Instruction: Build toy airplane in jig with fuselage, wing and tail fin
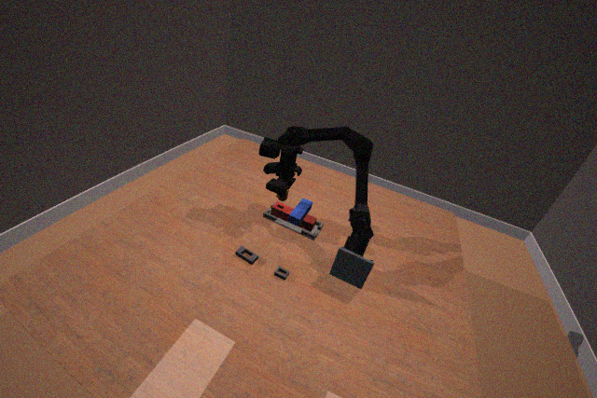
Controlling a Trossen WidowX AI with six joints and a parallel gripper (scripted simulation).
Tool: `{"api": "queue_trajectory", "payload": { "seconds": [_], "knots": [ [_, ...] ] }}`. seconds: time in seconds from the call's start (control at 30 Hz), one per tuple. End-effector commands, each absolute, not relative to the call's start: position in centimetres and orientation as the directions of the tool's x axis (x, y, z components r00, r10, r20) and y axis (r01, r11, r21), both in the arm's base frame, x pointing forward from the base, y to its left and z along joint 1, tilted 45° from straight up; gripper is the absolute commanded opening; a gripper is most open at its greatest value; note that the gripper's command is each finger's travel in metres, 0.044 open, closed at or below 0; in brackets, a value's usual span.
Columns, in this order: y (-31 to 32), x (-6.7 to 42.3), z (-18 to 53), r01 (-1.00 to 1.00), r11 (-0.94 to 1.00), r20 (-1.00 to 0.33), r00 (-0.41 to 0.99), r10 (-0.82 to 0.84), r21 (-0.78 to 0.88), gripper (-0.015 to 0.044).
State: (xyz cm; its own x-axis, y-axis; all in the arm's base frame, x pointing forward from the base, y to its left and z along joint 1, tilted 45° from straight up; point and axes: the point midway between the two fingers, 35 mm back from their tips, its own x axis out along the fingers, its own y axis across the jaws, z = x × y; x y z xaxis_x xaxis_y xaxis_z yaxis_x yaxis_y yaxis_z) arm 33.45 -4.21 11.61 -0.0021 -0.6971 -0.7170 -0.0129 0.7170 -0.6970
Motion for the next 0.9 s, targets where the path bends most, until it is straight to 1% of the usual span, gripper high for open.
{"api": "queue_trajectory", "payload": {
  "seconds": [0.0,0.87],
  "knots": [
    [-4.3,33.6,12.0,-0.015,0.713,-0.714,0.004,-0.701,-0.701,0.0065],
    [-6.9,33.7,9.3,-0.014,0.712,-0.713,0.004,-0.702,-0.702,0.0065]
  ]
}}
